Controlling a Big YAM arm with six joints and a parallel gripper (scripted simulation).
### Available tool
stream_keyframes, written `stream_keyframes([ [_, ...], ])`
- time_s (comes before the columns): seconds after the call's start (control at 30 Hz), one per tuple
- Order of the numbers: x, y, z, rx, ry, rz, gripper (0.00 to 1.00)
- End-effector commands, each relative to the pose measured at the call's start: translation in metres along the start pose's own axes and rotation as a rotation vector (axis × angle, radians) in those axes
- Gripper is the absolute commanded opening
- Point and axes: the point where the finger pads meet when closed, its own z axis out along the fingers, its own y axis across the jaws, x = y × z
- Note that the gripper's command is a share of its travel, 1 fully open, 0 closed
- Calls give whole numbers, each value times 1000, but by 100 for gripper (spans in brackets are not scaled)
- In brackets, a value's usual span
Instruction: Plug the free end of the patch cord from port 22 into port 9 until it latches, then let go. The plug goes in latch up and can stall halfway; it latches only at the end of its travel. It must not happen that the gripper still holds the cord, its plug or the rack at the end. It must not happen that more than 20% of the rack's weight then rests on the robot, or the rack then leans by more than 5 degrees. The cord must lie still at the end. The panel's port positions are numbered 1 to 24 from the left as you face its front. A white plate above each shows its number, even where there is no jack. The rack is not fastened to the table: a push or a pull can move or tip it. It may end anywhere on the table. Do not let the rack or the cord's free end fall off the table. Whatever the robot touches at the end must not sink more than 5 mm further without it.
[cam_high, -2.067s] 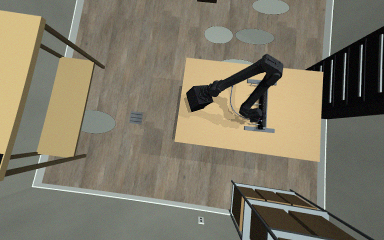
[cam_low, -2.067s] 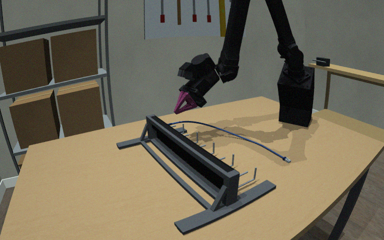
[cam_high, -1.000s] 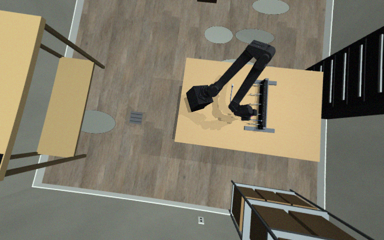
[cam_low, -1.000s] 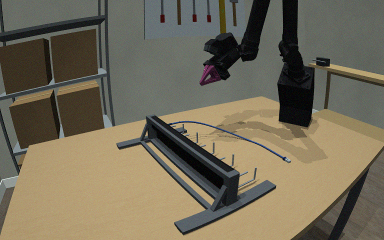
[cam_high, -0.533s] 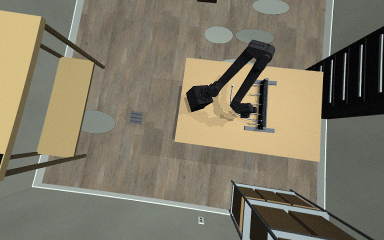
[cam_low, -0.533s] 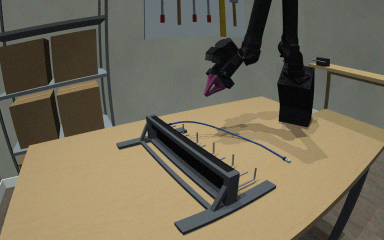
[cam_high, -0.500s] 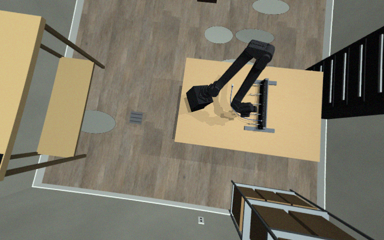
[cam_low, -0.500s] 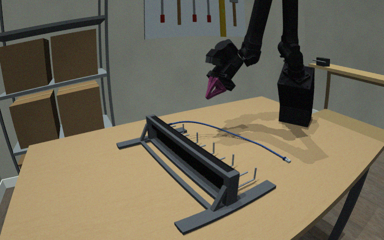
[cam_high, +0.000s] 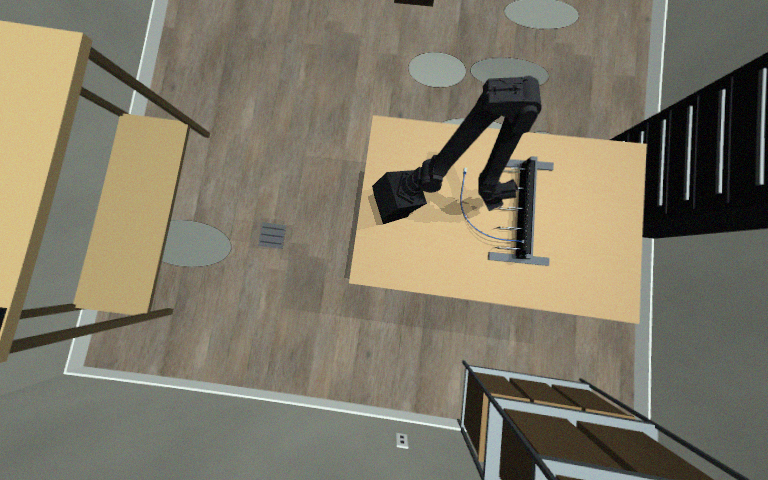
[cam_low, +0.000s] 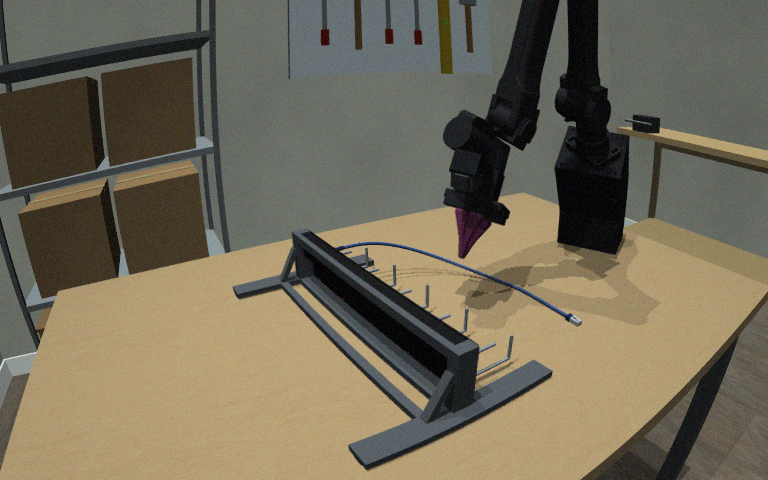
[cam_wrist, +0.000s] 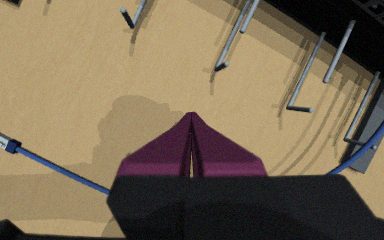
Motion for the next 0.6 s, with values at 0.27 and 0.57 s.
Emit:
stream_keyframes([
  [0.27,-16,82,7,-130,134,-396,0],
  [0.57,-6,151,-6,-249,260,-723,0],
])
